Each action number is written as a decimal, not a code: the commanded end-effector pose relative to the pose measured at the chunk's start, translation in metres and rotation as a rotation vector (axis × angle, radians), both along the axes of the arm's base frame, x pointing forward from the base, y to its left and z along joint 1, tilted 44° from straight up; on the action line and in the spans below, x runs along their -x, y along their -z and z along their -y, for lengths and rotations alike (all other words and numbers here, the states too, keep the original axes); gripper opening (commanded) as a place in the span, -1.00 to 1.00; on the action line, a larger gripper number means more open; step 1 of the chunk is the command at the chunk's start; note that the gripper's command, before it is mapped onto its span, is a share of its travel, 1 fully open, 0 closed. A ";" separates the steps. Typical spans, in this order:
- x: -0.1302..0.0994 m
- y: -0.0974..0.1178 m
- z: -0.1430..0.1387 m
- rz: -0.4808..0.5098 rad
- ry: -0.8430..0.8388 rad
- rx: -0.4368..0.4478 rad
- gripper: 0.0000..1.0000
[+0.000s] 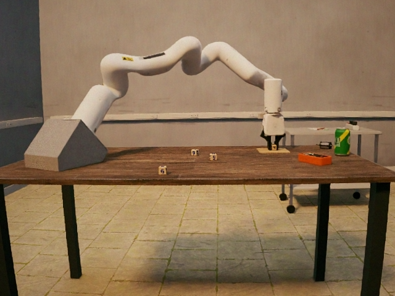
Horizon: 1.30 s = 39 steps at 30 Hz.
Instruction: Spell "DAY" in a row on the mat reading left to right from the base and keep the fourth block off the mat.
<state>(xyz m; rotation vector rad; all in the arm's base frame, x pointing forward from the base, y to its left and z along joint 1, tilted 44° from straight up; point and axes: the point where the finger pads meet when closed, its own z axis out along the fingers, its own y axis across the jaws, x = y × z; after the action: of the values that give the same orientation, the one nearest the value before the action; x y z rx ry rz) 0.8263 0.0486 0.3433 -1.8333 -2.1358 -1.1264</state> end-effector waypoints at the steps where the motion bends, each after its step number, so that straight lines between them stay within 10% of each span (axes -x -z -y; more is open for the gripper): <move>1: 0.000 -0.001 0.001 0.002 0.001 0.000 -0.54; 39: 0.000 -0.001 0.001 0.002 0.001 0.000 -0.14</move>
<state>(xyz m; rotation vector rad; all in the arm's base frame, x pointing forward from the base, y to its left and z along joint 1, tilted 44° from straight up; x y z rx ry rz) 0.8263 0.0486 0.3433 -1.8333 -2.1358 -1.1264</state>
